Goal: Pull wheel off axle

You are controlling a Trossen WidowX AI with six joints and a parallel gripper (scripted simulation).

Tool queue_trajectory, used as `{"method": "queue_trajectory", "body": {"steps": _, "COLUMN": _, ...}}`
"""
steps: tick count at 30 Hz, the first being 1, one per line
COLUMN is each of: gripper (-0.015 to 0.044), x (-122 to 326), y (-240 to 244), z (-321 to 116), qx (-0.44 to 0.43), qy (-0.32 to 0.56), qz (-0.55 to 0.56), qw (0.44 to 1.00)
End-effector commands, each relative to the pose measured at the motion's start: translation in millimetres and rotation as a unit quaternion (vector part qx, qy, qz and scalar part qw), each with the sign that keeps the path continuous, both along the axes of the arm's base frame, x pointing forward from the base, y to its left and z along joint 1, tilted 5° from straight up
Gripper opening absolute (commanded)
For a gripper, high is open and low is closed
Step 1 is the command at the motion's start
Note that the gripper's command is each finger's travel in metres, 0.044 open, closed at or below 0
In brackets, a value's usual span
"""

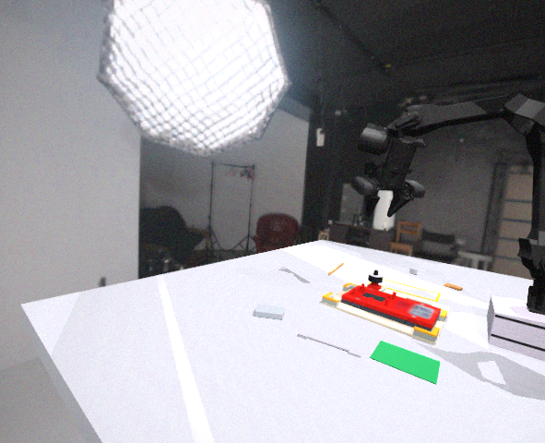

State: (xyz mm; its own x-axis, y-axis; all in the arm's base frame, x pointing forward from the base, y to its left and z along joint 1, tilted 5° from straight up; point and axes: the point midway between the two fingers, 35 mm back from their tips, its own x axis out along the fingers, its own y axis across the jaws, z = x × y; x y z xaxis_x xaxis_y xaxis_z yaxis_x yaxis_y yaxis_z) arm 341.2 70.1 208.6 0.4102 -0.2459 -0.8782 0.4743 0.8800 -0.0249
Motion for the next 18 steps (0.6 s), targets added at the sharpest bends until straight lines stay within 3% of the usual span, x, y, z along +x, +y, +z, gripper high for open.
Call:
{"method": "queue_trajectory", "body": {"steps": 1, "gripper": 0.03, "x": 7, "y": -21, "z": -67, "qx": -0.008, "qy": 0.151, "qz": 0.196, "qw": 0.969}}
{"method": "queue_trajectory", "body": {"steps": 7, "gripper": 0.03, "x": 6, "y": -33, "z": -99, "qx": 0.011, "qy": 0.203, "qz": 0.306, "qw": 0.93}}
{"method": "queue_trajectory", "body": {"steps": 18, "gripper": 0.03, "x": 6, "y": -33, "z": -101, "qx": 0.013, "qy": 0.206, "qz": 0.313, "qw": 0.927}}
